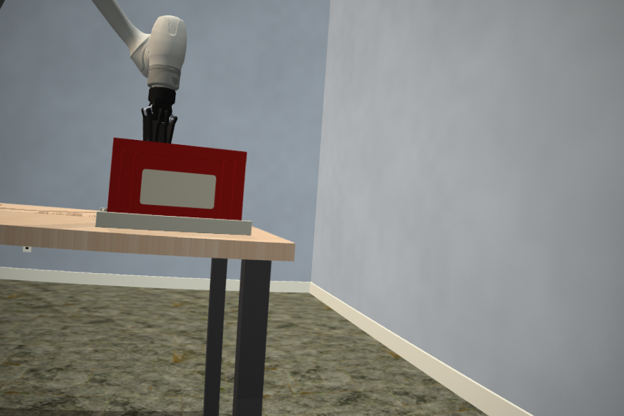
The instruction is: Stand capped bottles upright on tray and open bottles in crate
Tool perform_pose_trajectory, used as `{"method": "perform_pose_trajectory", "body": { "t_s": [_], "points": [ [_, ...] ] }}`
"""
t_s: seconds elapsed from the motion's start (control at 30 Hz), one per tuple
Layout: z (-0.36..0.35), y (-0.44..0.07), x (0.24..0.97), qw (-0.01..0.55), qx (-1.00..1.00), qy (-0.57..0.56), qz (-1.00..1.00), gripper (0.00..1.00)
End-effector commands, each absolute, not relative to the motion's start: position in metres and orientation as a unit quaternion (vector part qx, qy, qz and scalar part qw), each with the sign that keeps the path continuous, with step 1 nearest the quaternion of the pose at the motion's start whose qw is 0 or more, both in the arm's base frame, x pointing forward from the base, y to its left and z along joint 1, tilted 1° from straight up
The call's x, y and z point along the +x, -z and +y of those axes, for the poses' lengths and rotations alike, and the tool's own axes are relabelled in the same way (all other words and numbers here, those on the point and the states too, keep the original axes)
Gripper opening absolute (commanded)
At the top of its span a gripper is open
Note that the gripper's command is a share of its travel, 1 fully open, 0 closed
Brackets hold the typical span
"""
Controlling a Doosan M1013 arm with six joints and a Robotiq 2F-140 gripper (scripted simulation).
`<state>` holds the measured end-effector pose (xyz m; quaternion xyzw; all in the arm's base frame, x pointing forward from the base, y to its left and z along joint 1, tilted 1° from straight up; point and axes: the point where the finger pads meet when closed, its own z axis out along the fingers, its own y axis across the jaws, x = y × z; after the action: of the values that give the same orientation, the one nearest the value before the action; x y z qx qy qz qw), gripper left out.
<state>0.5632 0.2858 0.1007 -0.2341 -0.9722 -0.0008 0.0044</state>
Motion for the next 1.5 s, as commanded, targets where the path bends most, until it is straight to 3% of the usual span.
{"method": "perform_pose_trajectory", "body": {
  "t_s": [0.0, 0.4, 0.43, 1.47],
  "points": [
    [0.2858, -0.1004, 0.5631, 0.004, -0.234, 0.001, -0.972, 0.0],
    [0.2858, -0.0989, 0.5631, 0.004, -0.234, 0.001, -0.972, 0.0],
    [0.2858, -0.099, 0.5631, 0.004, -0.234, 0.001, -0.972, 1.0],
    [0.2858, -0.099, 0.5631, 0.004, -0.234, 0.001, -0.972, 1.0]
  ]
}}
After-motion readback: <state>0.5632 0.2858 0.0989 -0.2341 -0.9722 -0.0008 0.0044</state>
